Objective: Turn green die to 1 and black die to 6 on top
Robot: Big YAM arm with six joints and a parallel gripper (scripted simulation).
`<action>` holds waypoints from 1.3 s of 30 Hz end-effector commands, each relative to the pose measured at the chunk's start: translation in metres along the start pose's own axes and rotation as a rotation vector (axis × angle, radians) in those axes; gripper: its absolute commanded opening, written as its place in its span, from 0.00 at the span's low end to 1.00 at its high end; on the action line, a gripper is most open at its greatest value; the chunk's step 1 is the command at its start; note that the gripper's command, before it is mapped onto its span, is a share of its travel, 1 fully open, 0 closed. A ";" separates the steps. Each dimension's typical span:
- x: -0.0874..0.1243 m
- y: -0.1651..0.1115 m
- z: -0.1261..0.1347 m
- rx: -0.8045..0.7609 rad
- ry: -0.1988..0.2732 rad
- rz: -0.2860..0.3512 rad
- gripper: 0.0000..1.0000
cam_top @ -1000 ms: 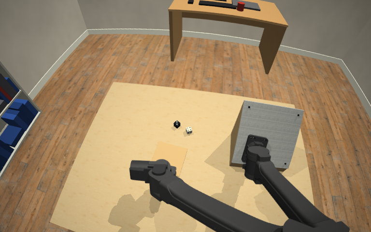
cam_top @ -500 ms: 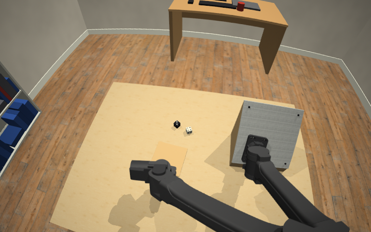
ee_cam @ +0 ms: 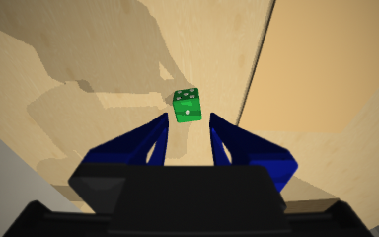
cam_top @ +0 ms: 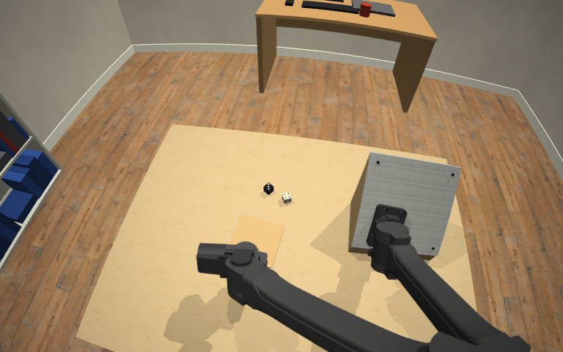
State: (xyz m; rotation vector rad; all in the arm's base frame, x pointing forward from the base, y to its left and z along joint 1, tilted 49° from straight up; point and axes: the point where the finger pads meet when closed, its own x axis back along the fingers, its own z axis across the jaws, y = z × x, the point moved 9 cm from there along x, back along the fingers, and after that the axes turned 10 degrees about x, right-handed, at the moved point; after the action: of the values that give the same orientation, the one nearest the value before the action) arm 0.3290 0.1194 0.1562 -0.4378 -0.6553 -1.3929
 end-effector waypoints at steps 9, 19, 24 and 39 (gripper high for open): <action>0.003 0.009 0.008 0.020 -0.001 -0.016 0.39; 0.003 0.009 0.008 0.020 -0.001 -0.016 0.39; 0.003 0.009 0.008 0.020 -0.001 -0.016 0.39; 0.003 0.009 0.008 0.020 -0.001 -0.016 0.39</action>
State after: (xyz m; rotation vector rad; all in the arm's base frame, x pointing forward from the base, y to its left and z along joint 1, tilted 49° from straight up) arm 0.3290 0.1194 0.1562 -0.4379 -0.6553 -1.3929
